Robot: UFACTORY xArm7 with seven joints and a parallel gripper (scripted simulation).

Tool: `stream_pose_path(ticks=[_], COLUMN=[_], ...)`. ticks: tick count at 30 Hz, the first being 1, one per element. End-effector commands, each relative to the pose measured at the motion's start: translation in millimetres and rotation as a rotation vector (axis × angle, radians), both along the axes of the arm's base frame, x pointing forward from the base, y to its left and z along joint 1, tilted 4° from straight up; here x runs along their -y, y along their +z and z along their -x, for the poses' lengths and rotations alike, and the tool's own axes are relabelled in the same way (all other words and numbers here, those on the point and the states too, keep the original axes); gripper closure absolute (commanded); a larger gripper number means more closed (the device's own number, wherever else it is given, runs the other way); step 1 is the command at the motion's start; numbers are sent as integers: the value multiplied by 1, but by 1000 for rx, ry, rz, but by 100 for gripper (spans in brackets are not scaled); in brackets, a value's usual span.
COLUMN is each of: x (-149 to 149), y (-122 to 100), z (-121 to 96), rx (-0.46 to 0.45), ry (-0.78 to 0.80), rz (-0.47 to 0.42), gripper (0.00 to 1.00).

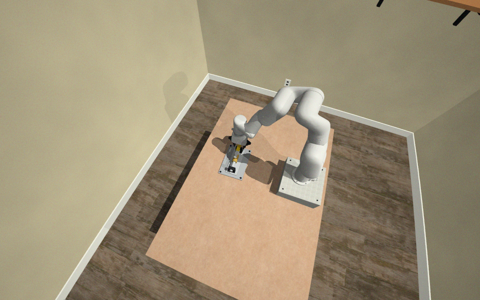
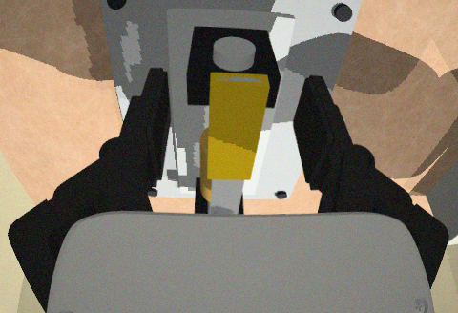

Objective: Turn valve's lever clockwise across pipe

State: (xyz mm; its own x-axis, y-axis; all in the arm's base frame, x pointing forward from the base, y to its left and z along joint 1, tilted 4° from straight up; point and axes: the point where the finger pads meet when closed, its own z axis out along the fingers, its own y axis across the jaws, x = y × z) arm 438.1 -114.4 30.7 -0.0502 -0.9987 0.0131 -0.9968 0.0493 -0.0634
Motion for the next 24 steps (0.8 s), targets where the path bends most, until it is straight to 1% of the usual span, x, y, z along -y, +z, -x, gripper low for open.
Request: stream_pose_path(ticks=[1,19,20,24], x=[0,0,0,0], y=[1,1,1,1], z=[-1,-1,-1,-1], rx=[4,4,4,4], ry=[0,0,0,0], rz=[1,1,1,1], gripper=[32,32,100,100])
